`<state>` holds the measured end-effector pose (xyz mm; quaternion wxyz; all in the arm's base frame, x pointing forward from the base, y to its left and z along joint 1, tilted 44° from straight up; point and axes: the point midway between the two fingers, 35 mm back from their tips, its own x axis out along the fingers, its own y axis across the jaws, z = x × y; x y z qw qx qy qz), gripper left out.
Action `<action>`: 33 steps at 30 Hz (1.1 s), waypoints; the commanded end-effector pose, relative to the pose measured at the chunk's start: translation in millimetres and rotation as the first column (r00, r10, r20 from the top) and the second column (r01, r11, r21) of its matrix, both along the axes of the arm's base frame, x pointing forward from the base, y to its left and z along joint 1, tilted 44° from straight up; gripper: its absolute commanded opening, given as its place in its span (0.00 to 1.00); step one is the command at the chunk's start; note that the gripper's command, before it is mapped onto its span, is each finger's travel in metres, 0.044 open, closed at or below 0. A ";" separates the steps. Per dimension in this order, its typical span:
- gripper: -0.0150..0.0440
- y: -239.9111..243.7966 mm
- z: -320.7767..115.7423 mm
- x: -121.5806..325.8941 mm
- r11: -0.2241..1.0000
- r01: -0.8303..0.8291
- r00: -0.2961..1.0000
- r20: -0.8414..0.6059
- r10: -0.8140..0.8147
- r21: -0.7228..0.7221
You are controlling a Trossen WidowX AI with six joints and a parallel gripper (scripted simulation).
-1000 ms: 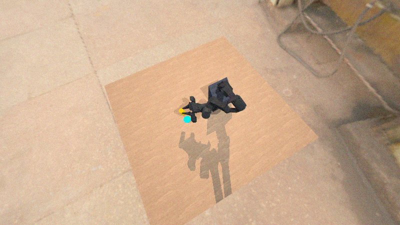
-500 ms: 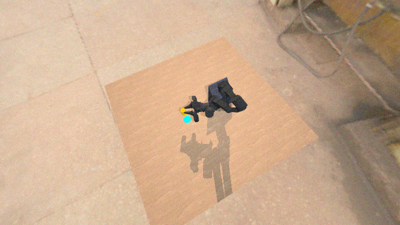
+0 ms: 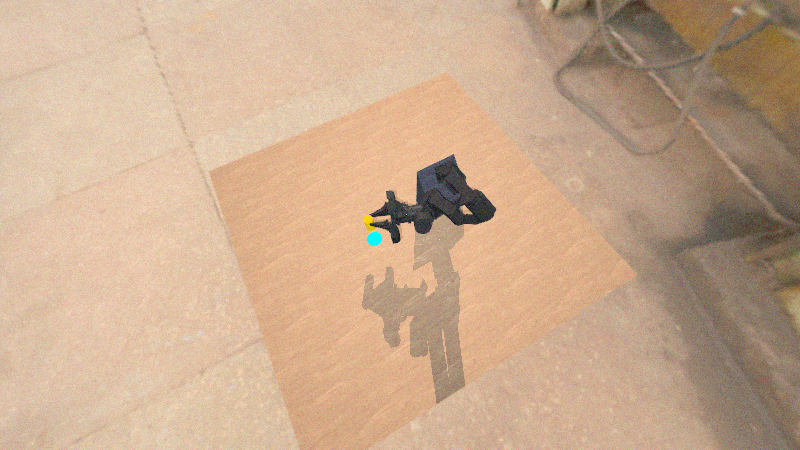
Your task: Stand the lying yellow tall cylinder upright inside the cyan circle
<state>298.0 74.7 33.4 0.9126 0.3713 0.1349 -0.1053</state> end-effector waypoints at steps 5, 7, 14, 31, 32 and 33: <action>0.43 -1.0 0.4 -0.9 1.000 0.006 1.000 0.002 -0.006 0.004; 0.43 -1.0 0.4 -0.9 1.000 0.006 1.000 0.002 -0.006 0.004; 0.43 8.0 -7.3 -0.4 1.000 0.003 1.000 -0.007 -0.003 0.009; 0.43 42.9 -41.0 -3.4 1.000 -0.002 1.000 -0.021 0.002 0.015; 0.43 44.7 -42.9 -3.8 1.000 -0.001 1.000 -0.020 0.002 0.014; 0.43 46.5 -44.9 -4.2 1.000 -0.001 1.000 -0.019 0.001 0.014</action>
